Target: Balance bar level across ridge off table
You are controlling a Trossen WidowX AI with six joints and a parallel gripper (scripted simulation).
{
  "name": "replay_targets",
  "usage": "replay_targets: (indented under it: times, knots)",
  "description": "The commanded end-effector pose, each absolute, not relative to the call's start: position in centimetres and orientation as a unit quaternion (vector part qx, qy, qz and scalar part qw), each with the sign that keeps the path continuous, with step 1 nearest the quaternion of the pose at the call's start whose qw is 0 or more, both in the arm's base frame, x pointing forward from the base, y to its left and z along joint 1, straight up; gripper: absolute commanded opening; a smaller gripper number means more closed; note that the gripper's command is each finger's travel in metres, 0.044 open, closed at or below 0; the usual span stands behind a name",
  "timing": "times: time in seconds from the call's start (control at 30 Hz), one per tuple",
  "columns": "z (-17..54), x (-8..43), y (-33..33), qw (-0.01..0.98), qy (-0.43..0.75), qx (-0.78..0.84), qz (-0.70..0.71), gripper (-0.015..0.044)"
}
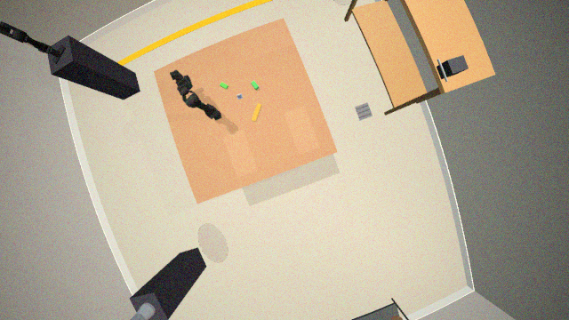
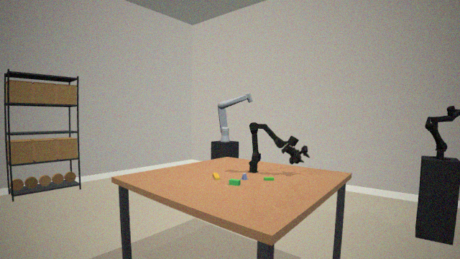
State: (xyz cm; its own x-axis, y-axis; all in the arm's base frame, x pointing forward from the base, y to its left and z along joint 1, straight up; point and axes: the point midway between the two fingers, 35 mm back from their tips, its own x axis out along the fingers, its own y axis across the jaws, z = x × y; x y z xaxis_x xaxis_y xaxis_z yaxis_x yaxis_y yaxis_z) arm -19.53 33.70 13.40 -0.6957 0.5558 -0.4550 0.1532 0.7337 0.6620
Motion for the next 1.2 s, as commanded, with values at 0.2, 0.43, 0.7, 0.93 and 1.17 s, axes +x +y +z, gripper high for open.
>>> replay_targets:
  times: [0.2,0.43,0.7,0.93,1.17]
  knots:
    - [13.3,-14.9,36.5,0.393,0.827,0.227,0.333,0.0315]
    - [13.0,-10.6,38.2,0.447,0.787,0.233,0.356,0.0315]
    - [12.7,-5.6,39.5,0.508,0.742,0.231,0.372,0.0315]
    - [12.5,-1.1,39.9,0.557,0.705,0.219,0.381,0.0315]
    - [12.3,3.3,39.9,0.601,0.671,0.206,0.382,0.0315]
